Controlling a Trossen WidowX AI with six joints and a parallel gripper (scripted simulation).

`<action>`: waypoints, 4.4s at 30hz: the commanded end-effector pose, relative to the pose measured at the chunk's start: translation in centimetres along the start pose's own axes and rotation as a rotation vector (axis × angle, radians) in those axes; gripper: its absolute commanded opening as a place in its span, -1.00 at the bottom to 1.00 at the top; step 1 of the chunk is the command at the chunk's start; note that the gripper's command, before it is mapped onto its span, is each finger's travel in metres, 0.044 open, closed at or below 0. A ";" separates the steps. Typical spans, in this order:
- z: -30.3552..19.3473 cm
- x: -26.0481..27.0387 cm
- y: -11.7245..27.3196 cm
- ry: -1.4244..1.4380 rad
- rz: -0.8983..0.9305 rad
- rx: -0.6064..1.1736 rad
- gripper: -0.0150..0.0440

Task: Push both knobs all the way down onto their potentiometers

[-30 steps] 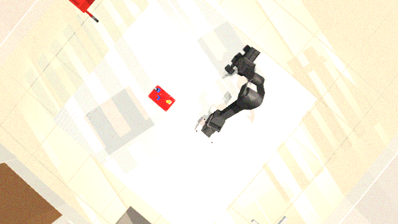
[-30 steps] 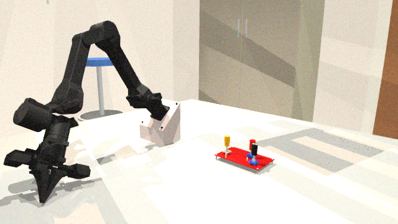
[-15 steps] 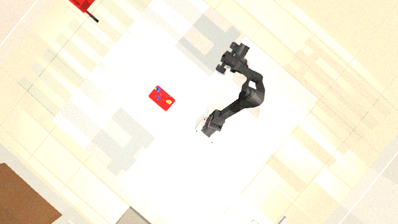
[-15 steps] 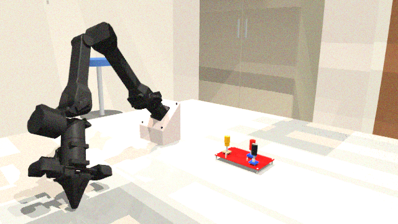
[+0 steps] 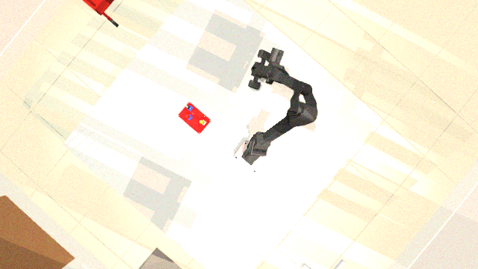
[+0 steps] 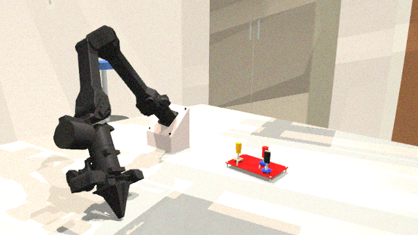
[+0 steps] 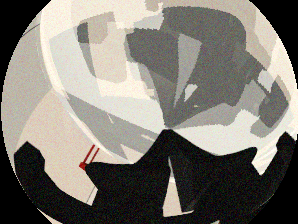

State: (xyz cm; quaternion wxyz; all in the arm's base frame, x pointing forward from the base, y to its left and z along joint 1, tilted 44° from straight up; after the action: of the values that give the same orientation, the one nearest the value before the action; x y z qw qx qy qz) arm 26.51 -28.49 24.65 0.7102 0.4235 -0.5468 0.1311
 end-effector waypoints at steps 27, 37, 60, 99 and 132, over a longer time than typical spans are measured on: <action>-13.7 -8.0 -2.3 0.623 -0.374 0.218 -0.49; -17.8 -11.1 -1.4 0.859 -0.475 0.312 -0.49; -24.5 -17.5 2.3 1.458 -0.628 0.464 -0.49; -30.8 -25.8 11.7 2.773 -0.727 0.610 -0.49; -29.3 -27.7 8.9 2.827 -0.727 0.606 -0.49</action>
State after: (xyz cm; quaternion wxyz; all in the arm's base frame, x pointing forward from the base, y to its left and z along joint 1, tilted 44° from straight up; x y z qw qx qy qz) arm 30.03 6.78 3.40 0.5225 0.1906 0.7534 0.3508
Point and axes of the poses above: the point midway between the two fingers, 35 mm back from their tips, its own y axis back along the fingers, its own x axis across the jaws, z = x × y, the point moved 3 cm from there along y, back along the fingers, and after that the axes turned 4 degrees about y, right-handed, at the moved point
